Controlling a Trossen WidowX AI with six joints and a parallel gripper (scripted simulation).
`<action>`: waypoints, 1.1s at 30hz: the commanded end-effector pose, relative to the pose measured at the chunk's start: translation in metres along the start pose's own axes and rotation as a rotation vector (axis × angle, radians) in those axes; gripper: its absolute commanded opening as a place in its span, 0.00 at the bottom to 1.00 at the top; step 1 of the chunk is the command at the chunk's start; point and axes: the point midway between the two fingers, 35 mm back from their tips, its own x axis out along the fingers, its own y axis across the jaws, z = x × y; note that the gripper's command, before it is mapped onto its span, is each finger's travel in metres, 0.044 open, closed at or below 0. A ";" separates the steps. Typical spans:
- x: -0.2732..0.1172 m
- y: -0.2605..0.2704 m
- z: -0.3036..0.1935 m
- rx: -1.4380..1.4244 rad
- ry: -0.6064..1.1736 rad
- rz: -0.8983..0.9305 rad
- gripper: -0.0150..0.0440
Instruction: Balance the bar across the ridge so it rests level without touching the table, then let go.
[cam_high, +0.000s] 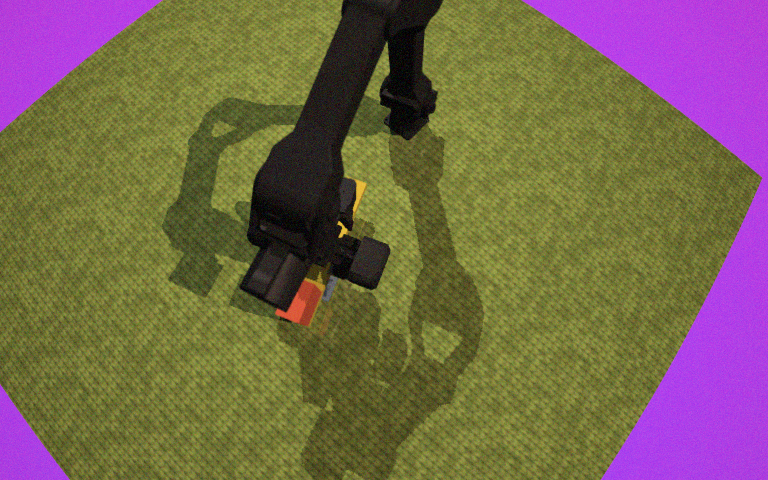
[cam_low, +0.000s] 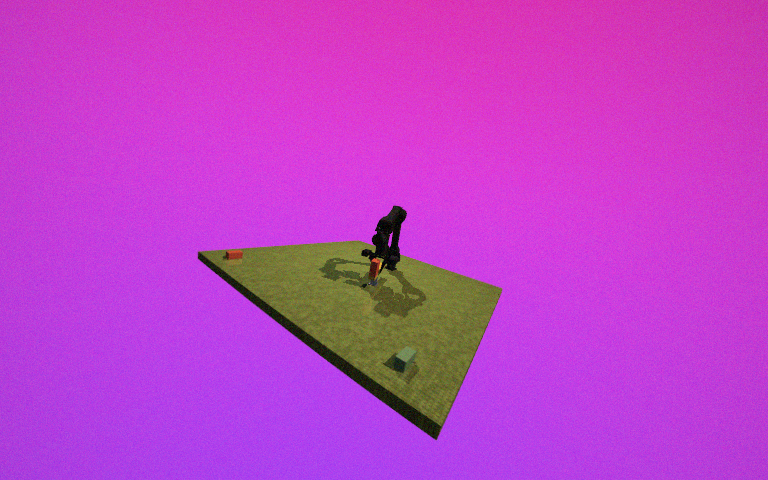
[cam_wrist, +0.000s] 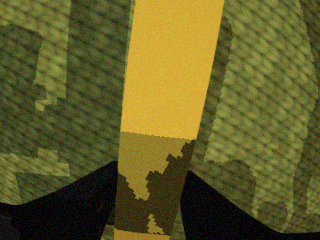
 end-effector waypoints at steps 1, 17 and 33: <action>0.000 0.000 -0.001 -0.003 0.003 -0.003 0.25; 0.001 0.000 -0.001 -0.003 0.003 -0.003 0.25; 0.003 0.000 -0.001 -0.003 0.003 -0.003 0.25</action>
